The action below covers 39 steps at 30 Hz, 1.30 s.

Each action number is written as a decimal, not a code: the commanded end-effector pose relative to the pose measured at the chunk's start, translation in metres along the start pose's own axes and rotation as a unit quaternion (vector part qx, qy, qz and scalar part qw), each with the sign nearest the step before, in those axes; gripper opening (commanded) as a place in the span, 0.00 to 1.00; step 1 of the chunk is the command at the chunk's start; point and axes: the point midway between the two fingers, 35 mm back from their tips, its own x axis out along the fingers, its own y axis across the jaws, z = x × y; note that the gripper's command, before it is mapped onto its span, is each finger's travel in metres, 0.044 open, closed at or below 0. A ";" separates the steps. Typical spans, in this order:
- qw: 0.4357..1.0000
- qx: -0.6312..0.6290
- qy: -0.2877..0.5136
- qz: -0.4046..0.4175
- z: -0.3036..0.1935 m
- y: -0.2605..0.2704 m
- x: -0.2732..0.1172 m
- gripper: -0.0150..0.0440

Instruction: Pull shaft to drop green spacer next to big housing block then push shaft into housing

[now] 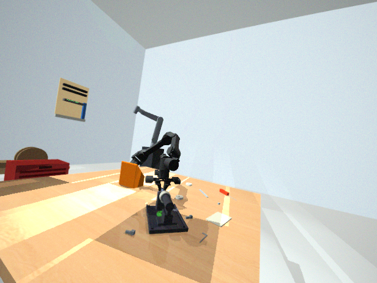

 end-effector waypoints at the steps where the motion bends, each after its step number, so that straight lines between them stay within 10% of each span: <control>1: 1.000 -0.001 0.003 0.003 -0.003 0.000 0.000 0.25; 39: 1.000 -0.001 0.003 0.003 -0.014 0.000 -0.001 0.25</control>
